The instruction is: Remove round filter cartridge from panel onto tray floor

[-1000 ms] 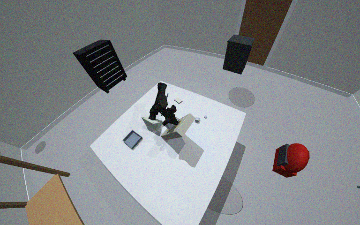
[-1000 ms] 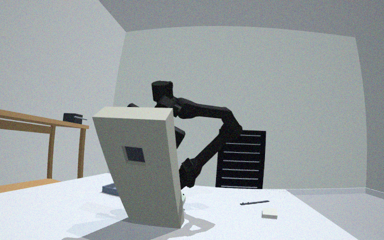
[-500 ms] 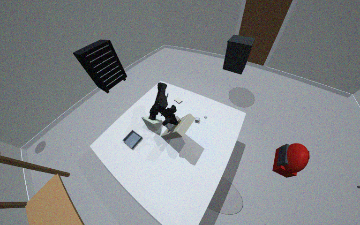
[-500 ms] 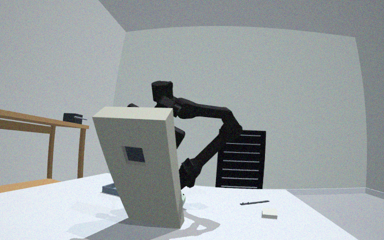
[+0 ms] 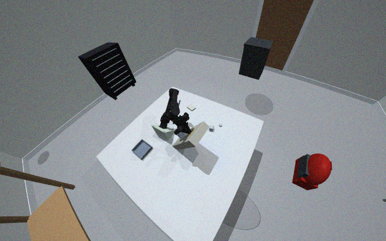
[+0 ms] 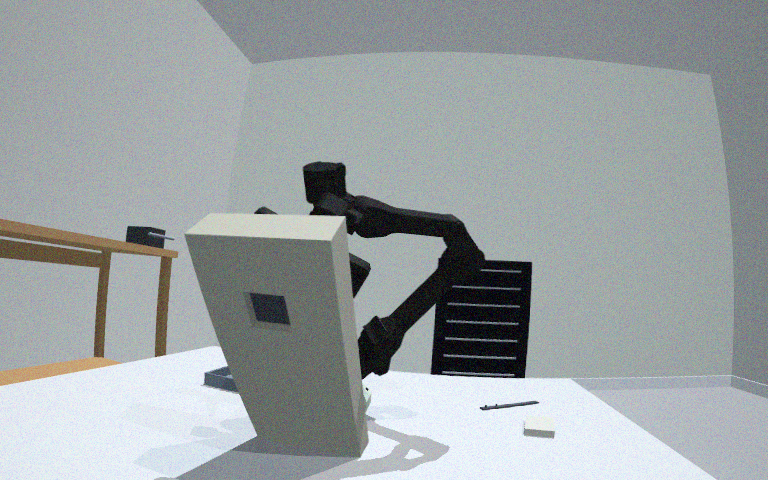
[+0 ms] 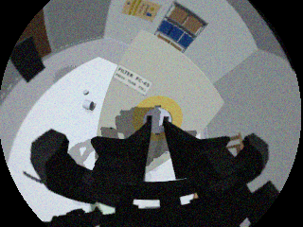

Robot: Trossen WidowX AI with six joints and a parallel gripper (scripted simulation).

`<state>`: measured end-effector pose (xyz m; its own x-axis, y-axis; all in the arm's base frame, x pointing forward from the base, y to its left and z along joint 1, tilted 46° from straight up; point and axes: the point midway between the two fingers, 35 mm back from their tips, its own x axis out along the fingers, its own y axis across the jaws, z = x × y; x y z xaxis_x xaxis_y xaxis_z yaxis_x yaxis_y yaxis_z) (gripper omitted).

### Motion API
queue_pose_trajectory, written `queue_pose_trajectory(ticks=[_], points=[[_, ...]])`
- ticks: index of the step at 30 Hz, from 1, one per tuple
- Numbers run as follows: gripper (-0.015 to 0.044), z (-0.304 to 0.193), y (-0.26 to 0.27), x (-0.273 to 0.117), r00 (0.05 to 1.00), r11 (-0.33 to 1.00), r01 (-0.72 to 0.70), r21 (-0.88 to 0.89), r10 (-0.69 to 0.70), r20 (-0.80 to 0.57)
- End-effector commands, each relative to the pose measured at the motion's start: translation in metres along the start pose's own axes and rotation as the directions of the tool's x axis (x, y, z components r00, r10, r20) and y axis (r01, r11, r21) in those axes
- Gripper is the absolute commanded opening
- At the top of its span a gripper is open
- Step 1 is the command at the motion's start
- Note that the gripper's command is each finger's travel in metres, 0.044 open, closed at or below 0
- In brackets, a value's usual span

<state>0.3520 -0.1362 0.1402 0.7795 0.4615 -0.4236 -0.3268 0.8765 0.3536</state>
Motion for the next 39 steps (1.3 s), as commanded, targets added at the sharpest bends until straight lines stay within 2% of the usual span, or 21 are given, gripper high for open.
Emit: queue_pose_trajectory(ticks=[1,39], points=[[0.0096,0.000,-0.001,0.002,1.000,1.000,0.004,0.004,-0.004,-0.002],[0.0096,0.000,-0.001,0.016,1.000,1.000,0.004,0.005,-0.004,-0.001]])
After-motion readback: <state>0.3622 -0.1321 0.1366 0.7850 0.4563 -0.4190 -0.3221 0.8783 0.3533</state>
